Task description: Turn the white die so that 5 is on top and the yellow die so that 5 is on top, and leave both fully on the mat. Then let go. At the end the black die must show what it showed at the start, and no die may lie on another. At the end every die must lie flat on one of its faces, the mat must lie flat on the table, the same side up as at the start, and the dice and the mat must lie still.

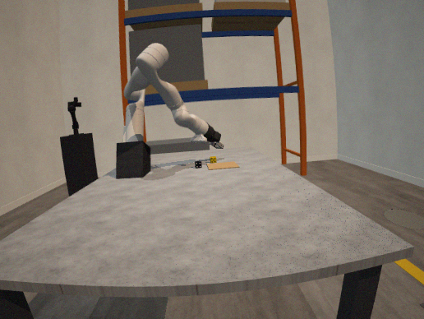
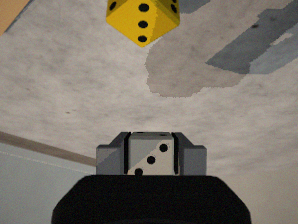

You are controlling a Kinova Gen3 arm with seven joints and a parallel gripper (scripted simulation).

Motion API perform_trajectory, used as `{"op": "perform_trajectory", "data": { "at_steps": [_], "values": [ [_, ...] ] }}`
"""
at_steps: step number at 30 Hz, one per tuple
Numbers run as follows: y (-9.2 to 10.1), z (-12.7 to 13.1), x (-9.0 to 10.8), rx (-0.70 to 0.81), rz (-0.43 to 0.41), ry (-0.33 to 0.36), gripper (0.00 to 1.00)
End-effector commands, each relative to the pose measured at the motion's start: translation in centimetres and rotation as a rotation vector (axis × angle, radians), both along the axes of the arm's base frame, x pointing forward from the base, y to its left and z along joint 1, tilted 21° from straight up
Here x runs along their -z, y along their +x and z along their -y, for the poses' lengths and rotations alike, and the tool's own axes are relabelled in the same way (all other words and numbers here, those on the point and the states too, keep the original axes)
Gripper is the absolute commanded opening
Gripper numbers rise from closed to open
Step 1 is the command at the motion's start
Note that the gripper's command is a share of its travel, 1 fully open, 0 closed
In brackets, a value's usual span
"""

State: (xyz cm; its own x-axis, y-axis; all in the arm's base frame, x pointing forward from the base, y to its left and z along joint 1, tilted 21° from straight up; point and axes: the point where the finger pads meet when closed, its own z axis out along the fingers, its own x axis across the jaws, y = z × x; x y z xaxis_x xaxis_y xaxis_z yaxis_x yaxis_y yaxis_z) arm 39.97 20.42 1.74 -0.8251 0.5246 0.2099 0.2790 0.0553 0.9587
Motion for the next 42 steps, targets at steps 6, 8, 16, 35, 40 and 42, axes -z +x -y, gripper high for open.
{"op": "perform_trajectory", "data": {
  "at_steps": [6,8,16,35,40,42],
  "values": [
    [0.1,-1.2,2.7,-0.002,0.009,0.003,0.57],
    [0.1,-1.4,3.2,-0.002,0.009,0.003,0.57],
    [0.1,-1.8,4.1,-0.002,0.009,0.003,0.57],
    [0.1,-1.8,4.3,-0.002,0.009,0.003,0.57],
    [0.1,-1.8,4.3,-0.002,0.009,0.003,0.57],
    [0.1,-1.8,4.3,-0.002,0.009,0.003,0.57]
  ]
}}
